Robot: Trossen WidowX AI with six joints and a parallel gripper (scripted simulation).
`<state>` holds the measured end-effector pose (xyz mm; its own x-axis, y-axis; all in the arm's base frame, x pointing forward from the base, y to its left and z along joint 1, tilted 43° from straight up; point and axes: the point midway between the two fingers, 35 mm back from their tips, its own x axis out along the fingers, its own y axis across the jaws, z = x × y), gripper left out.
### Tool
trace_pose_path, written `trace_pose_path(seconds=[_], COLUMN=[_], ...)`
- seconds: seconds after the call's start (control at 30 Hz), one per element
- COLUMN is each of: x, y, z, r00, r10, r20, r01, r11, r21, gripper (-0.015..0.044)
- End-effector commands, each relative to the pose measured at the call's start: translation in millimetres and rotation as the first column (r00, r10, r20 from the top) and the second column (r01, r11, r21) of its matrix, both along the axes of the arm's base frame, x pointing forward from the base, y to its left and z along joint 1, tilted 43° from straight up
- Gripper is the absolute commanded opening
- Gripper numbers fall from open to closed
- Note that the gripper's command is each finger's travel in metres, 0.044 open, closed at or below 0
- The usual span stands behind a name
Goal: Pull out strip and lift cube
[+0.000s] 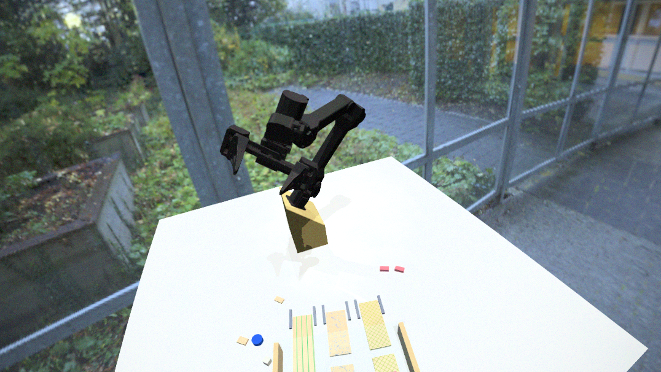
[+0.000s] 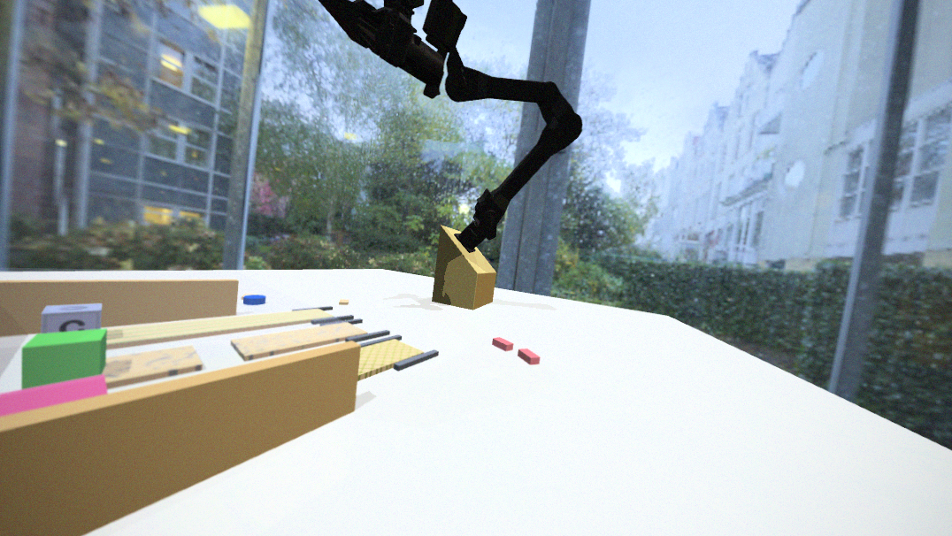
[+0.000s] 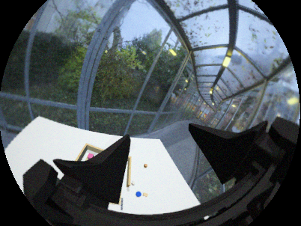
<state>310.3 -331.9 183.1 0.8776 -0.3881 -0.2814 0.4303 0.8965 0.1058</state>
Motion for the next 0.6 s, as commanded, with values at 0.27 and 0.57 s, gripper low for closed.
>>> trace_pose_path(seconds=[0.27,0.57], x=[6,-13], y=[169,229], z=[-114,-142], r00=[0.958,0.931], r10=[0.283,0.362], r20=[0.036,0.043], r01=[-0.264,-0.303], r11=[0.83,0.704], r21=[0.492,0.643], gripper=[0.04,0.04])
